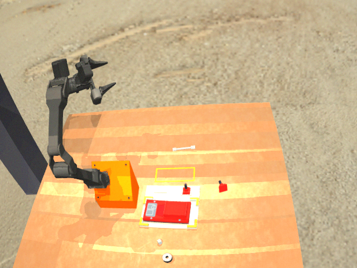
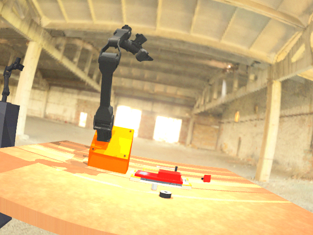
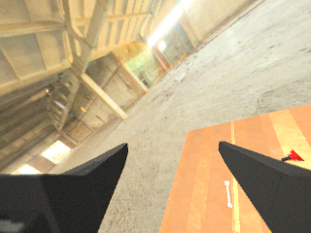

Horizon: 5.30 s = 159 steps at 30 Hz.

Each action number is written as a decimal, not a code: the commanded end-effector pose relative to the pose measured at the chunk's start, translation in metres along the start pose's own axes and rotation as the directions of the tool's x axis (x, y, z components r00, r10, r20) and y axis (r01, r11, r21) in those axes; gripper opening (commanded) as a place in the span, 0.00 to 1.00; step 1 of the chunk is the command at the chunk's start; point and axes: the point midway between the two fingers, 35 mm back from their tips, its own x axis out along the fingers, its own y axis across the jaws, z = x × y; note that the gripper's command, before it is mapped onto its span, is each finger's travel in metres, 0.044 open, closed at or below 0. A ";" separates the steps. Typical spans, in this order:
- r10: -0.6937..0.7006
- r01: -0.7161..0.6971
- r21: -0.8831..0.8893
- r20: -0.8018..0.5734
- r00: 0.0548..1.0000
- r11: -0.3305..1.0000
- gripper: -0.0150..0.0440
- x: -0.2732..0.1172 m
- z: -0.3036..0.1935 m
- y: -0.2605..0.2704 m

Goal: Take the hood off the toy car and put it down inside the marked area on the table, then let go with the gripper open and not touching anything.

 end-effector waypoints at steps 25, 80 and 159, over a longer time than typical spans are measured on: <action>-0.538 0.494 -0.213 -0.351 0.766 0.843 1.00 0.165 -0.038 -0.241; -0.597 0.630 -0.390 -0.788 0.149 0.672 1.00 0.121 -0.195 -0.506; -0.599 0.630 -0.392 -0.787 0.148 0.670 1.00 0.129 -0.230 -0.533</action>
